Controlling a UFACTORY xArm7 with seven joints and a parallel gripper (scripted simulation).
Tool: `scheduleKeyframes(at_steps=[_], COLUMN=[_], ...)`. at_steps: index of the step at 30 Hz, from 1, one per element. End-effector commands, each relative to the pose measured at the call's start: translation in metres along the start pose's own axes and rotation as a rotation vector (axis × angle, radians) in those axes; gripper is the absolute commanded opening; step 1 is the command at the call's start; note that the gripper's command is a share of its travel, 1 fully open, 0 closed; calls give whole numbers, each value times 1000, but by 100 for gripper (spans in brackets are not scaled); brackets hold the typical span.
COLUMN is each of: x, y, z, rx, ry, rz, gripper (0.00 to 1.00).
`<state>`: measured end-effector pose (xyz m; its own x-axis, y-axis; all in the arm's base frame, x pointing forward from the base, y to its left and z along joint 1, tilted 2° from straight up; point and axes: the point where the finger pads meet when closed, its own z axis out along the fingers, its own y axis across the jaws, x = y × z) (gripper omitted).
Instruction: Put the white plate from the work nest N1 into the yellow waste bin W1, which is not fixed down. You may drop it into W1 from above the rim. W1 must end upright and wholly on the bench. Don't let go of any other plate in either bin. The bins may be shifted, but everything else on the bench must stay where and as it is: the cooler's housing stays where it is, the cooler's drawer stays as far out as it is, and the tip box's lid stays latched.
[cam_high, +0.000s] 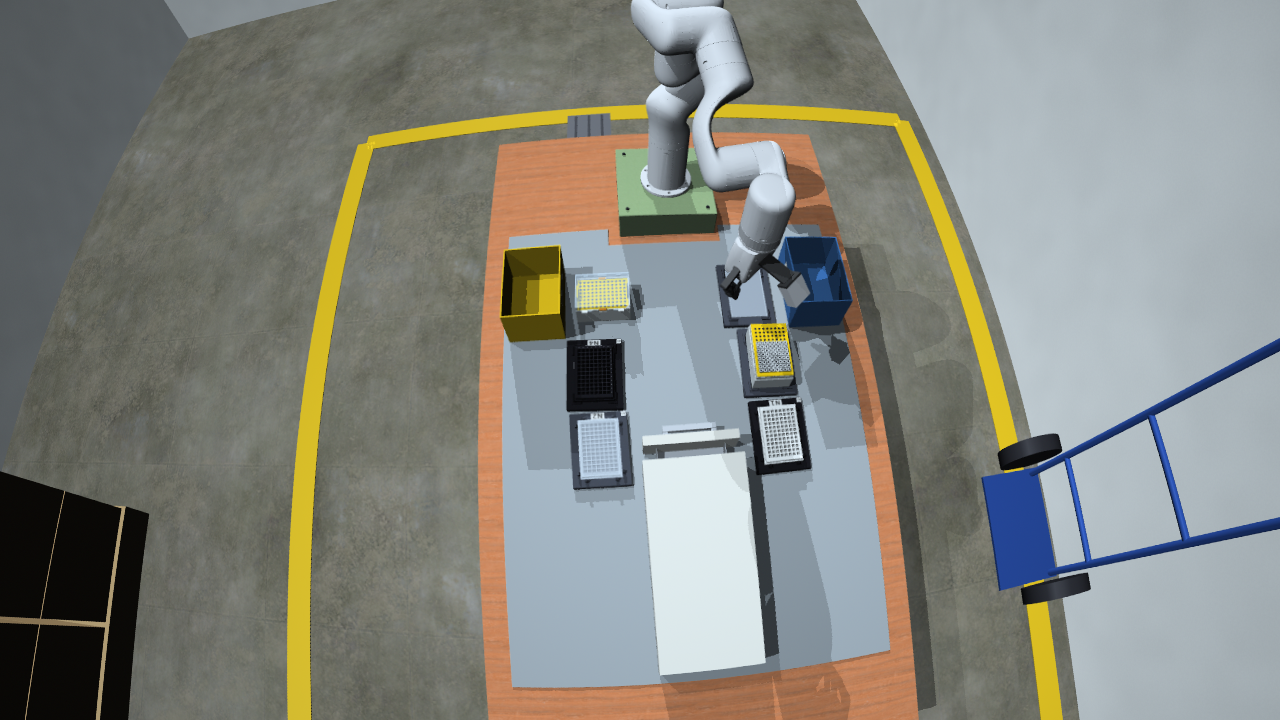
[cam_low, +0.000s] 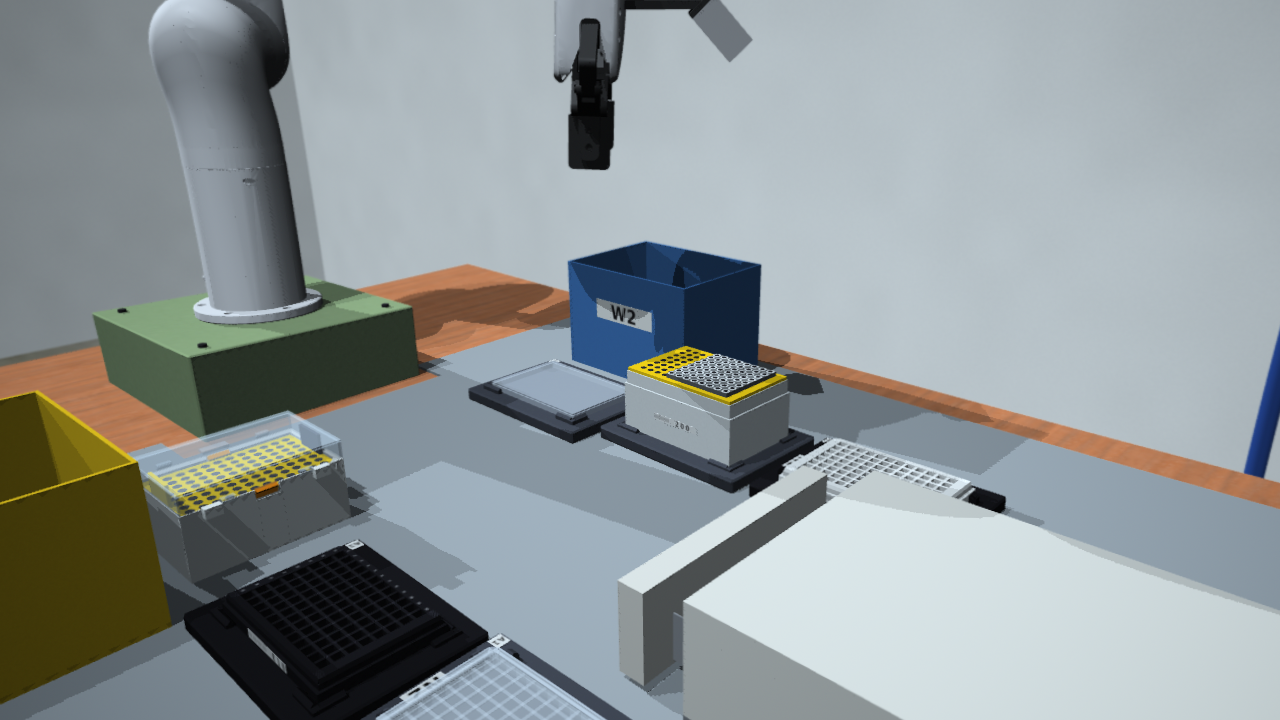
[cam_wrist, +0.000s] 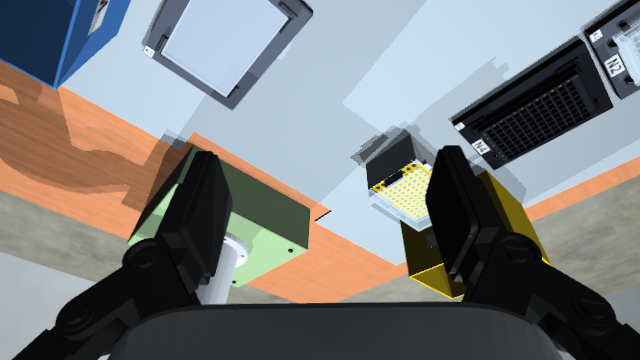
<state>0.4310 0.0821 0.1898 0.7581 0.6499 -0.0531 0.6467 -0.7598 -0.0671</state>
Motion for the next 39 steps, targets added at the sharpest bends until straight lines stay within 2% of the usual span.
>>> scheduleKeyframes(at_steps=[1,18,22,32,39], x=[-7,-39,-39,-63,-63], y=[16,61,61,88,88], z=[2,13,13,21,21], rx=[-9,-12,-12,-12,-12], ry=[13,40,40,58,58], rz=[119,501,501,755,755], gripper=[100,100,100,100,100])
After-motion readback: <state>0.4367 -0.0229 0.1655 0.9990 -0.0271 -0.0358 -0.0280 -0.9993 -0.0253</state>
